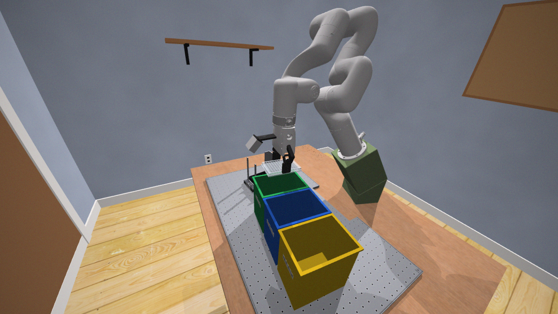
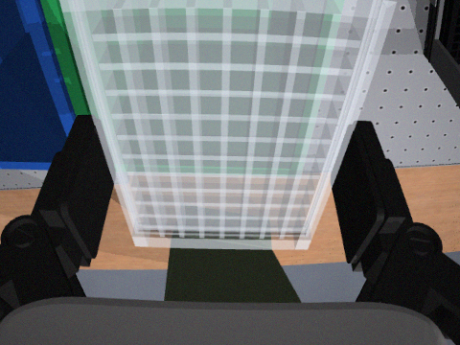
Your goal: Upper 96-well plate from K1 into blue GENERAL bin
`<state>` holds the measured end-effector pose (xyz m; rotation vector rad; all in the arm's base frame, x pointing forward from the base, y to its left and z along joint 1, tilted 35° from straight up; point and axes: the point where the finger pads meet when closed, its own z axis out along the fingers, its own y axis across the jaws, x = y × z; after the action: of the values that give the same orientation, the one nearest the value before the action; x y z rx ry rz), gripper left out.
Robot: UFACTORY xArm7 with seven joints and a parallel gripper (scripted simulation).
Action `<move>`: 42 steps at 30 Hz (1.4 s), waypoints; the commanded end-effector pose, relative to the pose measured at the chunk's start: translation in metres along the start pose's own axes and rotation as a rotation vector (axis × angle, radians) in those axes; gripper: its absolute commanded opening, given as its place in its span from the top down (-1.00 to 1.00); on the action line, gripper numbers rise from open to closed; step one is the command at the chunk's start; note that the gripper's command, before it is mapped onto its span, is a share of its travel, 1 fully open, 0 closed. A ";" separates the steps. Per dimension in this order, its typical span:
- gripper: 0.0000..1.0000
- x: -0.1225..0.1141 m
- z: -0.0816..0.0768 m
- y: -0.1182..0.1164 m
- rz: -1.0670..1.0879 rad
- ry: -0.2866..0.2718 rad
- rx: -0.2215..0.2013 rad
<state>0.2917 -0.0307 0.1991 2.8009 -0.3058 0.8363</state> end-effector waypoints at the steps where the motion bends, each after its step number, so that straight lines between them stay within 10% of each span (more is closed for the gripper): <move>1: 1.00 0.003 0.001 -0.019 0.002 0.001 -0.004; 42: 1.00 0.009 0.007 -0.136 0.002 0.001 -0.003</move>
<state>0.3303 0.0833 0.1813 2.8021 -0.3088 0.8326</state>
